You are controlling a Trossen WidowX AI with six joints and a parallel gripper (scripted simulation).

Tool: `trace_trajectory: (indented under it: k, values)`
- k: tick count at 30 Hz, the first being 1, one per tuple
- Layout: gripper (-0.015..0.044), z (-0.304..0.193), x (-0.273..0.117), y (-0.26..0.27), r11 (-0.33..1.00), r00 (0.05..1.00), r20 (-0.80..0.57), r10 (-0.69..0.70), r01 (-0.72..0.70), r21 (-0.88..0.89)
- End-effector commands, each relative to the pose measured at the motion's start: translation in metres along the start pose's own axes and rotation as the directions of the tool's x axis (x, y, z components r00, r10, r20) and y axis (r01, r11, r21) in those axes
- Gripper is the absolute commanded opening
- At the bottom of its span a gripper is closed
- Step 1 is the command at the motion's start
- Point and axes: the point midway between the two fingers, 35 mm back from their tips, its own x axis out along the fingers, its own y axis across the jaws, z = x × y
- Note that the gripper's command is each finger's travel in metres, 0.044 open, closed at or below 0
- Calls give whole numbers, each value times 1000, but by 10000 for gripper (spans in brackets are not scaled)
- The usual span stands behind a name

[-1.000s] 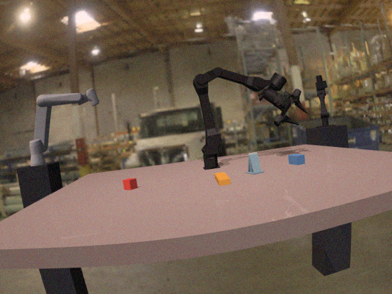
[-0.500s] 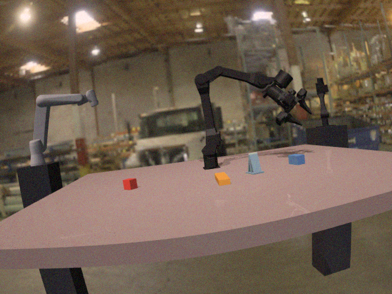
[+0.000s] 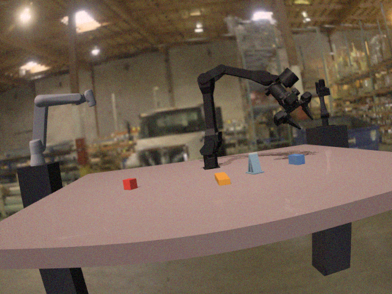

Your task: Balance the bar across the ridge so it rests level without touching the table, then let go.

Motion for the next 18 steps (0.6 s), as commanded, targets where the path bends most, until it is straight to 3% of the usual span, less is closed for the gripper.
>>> trace_trajectory:
  k: [1, 18]
  values:
    - [315, 15, 6, -9, 999, 999, 0, -36, 36, -15]
    - [315, 87, 27, -67, 973, 975, -16, -221, 219, -78]
